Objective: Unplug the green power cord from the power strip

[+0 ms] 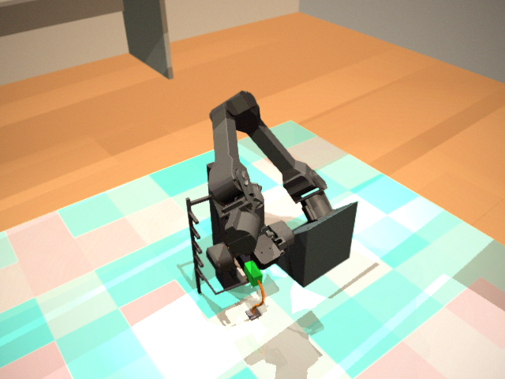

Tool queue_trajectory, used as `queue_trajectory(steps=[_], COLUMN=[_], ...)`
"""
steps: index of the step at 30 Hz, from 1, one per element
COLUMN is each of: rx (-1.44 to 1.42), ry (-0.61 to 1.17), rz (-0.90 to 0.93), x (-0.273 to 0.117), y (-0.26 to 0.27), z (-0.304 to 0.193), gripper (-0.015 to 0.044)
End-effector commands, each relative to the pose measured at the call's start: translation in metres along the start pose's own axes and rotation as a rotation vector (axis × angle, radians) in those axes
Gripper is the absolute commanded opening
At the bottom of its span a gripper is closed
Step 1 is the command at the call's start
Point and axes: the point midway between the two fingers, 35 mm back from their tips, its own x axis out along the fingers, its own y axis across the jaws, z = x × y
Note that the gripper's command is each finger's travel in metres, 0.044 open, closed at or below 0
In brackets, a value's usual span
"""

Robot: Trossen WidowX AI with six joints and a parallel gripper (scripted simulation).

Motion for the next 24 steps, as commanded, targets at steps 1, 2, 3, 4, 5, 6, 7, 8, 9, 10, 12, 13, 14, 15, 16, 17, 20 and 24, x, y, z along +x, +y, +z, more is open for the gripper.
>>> queue_trajectory(steps=[1, 2, 3, 4, 5, 6, 7, 8, 9, 10, 12, 13, 14, 15, 16, 17, 20, 24], rx=[-0.002, -0.002, -0.001, -0.001, -0.001, -0.001, -0.001, -0.001, -0.001, -0.001, -0.001, -0.001, -0.001, -0.001, -0.001, -0.001, -0.001, -0.001], ry=[0.001, 0.0, 0.0, 0.0, 0.0, 0.0, 0.0, 0.0, 0.0, 0.0, 0.0, 0.0, 0.0, 0.0, 0.0, 0.0, 0.0, 0.0], rz=[0.0, 0.0, -0.001, -0.001, -0.001, -0.001, -0.001, -0.001, -0.001, -0.001, -0.001, -0.001, -0.001, -0.001, -0.001, -0.001, -0.001, -0.001], x=[-0.004, -0.006, -0.008, -0.009, -0.01, -0.011, -0.011, -0.011, -0.011, -0.011, -0.011, -0.011, -0.011, -0.011, -0.011, -0.011, -0.011, -0.011], y=[-0.001, -0.001, 0.0, 0.0, 0.001, 0.001, 0.001, 0.001, 0.001, 0.001, 0.001, 0.001, 0.001, 0.001, 0.001, 0.001, 0.001, 0.001], z=[0.022, 0.031, 0.04, 0.048, 0.054, 0.056, 0.056, 0.056, 0.056, 0.056, 0.056, 0.056, 0.056, 0.056, 0.056, 0.056, 0.056, 0.056], gripper=[0.044, 0.044, 0.044, 0.044, 0.044, 0.044, 0.044, 0.044, 0.044, 0.044, 0.044, 0.044, 0.044, 0.044, 0.044, 0.044, 0.044, 0.044])
